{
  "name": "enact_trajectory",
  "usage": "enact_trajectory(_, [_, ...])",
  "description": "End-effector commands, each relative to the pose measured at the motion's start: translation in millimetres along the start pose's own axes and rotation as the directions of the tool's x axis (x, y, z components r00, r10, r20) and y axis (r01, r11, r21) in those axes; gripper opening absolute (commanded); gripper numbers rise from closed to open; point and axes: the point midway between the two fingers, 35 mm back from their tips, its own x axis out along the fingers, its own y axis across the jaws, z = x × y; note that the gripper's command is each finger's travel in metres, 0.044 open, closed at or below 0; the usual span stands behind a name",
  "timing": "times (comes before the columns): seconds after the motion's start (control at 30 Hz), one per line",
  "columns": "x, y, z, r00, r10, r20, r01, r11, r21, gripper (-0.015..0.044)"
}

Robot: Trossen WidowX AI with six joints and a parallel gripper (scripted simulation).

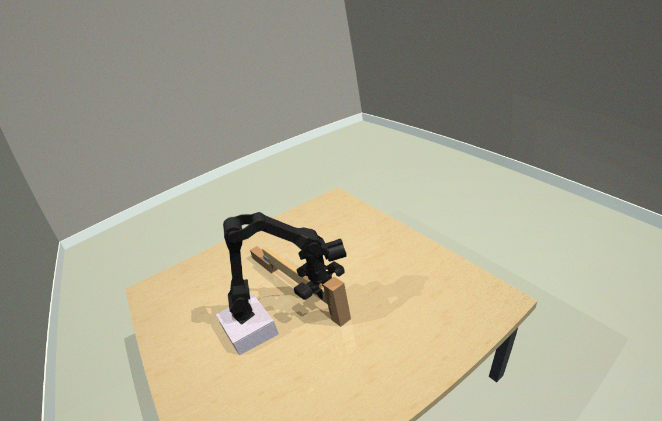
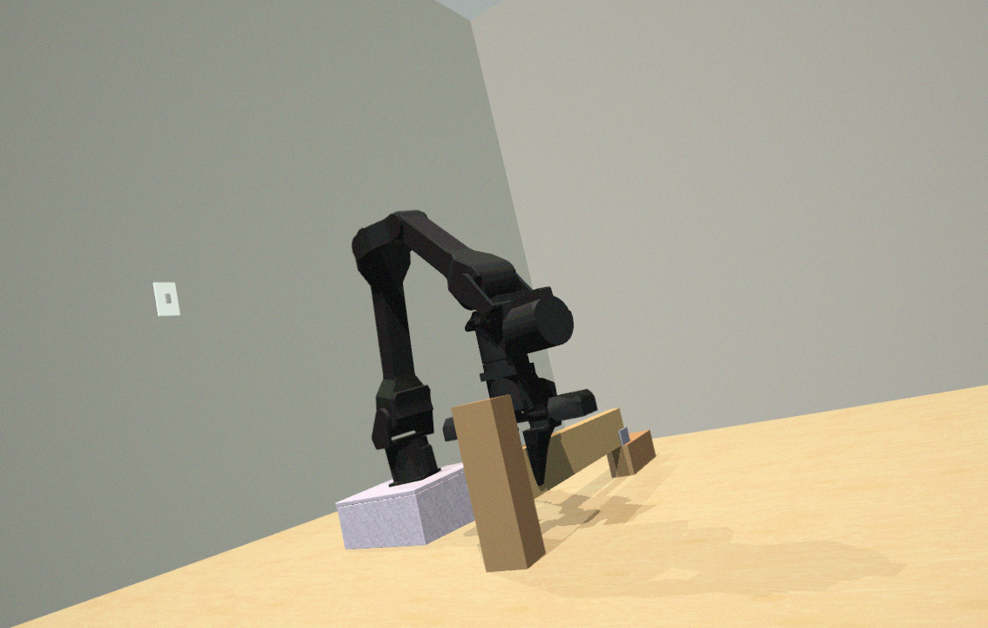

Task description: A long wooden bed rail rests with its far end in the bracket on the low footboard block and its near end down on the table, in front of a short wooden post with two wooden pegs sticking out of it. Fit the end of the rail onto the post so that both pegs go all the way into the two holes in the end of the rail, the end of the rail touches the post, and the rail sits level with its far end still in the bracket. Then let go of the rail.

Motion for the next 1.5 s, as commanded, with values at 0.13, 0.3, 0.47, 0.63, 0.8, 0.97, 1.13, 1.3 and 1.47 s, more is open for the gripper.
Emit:
enact_trajectory(0.13, [-1, -1, -5, 1.000, -0.005, -0.003, 0.005, 1.000, 0.000, 0.0000])
enact_trajectory(0.3, [0, 0, 0, 1.000, 0.001, 0.003, -0.001, 1.000, -0.002, 0.0131])
enact_trajectory(0.47, [0, 0, 0, 1.000, 0.001, 0.003, -0.001, 1.000, -0.002, 0.0263])
enact_trajectory(0.63, [0, 0, 0, 1.000, 0.001, 0.003, -0.001, 1.000, -0.002, 0.0394])
enact_trajectory(0.8, [0, 0, 0, 1.000, 0.001, 0.003, -0.001, 1.000, -0.002, 0.0440])
enact_trajectory(0.97, [-23, 0, 24, 1.000, -0.004, 0.000, 0.004, 1.000, 0.000, 0.0440])
enact_trajectory(1.13, [-30, 0, 30, 1.000, -0.005, 0.000, 0.005, 1.000, 0.000, 0.0440])
enact_trajectory(1.3, [-30, 0, 30, 1.000, -0.005, 0.000, 0.005, 1.000, 0.000, 0.0440])
enact_trajectory(1.47, [-30, 0, 30, 1.000, -0.005, 0.000, 0.005, 1.000, 0.000, 0.0440])
